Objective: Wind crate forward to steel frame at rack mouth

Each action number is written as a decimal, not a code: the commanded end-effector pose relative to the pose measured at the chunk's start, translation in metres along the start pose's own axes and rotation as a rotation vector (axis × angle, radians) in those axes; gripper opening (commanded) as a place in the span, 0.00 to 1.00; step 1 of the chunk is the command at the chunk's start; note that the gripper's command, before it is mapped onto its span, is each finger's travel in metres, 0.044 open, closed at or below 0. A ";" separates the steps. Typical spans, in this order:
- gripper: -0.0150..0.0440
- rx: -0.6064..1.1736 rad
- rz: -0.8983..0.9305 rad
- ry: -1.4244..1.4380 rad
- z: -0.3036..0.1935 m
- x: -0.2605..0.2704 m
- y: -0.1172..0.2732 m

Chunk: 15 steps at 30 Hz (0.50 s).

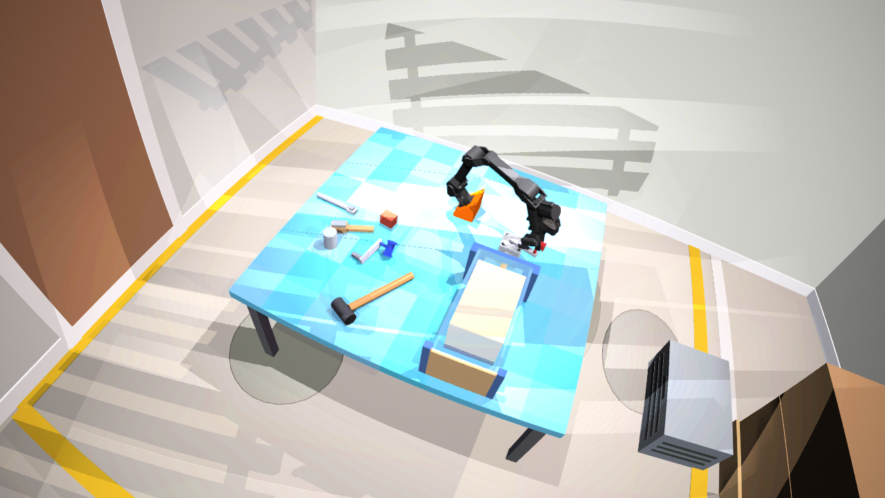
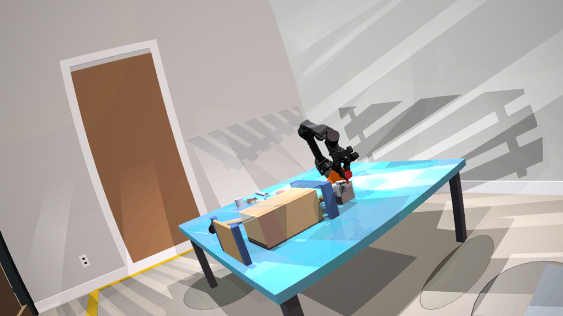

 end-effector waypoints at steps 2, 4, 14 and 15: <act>0.25 0.010 0.048 0.032 -0.004 0.028 0.001; 0.25 0.010 0.048 0.032 -0.005 0.031 0.001; 0.25 0.010 0.049 0.032 -0.009 0.042 0.003; 0.25 0.011 0.049 0.032 -0.009 0.043 0.003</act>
Point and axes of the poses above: the point midway between the two fingers, 35 mm back from their tips, its own y axis back along the fingers, its own x axis across the jaws, z = x × y, the point moved 1 cm from there along y, back along the fingers, and after that the axes turned 5 degrees about -y, right-handed, at the moved point
